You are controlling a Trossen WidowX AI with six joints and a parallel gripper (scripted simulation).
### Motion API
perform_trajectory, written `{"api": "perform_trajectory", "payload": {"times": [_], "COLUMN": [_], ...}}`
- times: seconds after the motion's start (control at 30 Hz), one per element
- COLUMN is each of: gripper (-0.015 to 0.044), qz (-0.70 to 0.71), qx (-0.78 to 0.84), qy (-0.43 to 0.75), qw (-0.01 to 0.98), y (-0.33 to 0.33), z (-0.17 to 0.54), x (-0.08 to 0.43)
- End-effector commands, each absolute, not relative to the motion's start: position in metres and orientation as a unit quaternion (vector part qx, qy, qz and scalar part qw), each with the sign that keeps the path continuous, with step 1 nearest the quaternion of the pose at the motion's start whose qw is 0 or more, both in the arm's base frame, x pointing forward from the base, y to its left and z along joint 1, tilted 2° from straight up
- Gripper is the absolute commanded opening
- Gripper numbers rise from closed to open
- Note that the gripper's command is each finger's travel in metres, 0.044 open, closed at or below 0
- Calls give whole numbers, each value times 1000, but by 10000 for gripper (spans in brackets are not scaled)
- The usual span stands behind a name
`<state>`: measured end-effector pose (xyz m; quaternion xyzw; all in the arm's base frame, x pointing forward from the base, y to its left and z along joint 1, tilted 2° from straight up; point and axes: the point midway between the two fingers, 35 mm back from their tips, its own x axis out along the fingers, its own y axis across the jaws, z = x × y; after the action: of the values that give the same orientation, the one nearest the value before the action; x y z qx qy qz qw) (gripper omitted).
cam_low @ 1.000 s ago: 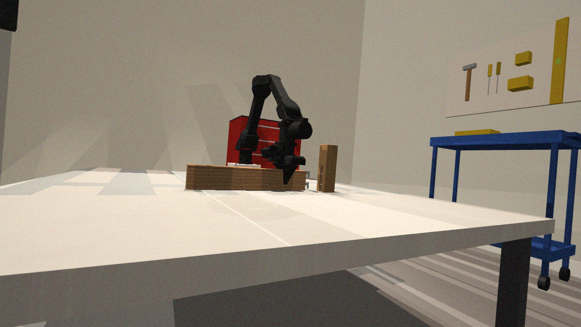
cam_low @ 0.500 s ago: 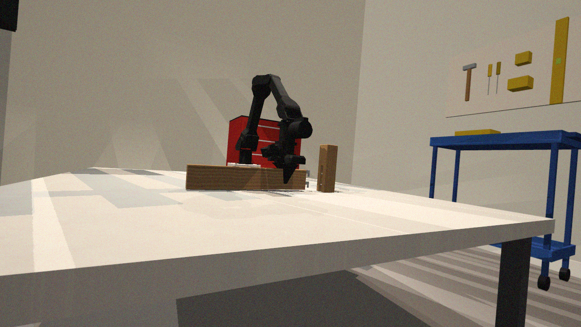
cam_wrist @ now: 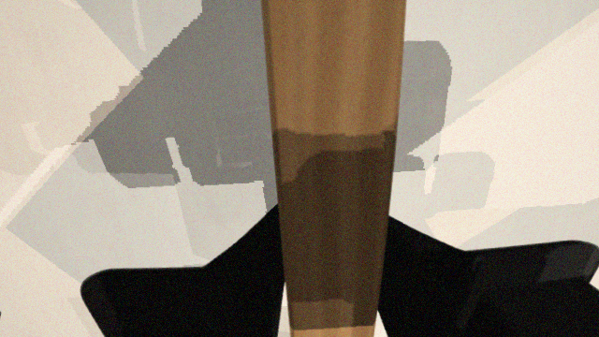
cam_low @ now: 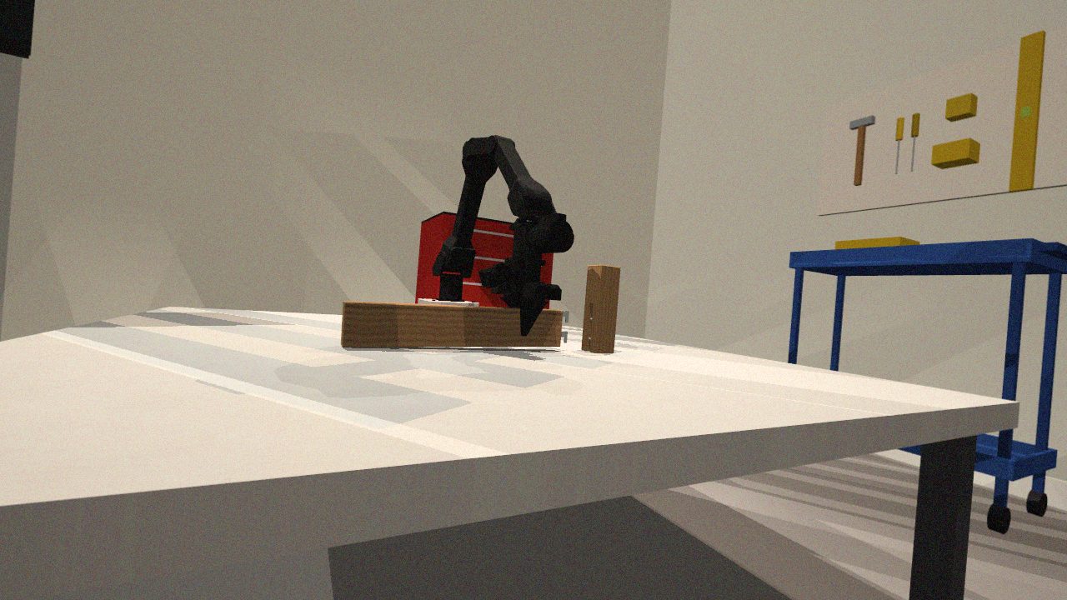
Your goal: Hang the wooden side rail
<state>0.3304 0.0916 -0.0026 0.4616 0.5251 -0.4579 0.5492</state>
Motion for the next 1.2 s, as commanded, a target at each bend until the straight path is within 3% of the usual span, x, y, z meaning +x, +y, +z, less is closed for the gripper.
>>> {"api": "perform_trajectory", "payload": {"times": [0.0, 1.17], "gripper": [0, 0], "qz": [-457, -457], "qx": [467, 468], "qy": [519, 519], "qw": [551, 551], "y": [92, 92], "z": [3, 9], "x": [333, 333]}}
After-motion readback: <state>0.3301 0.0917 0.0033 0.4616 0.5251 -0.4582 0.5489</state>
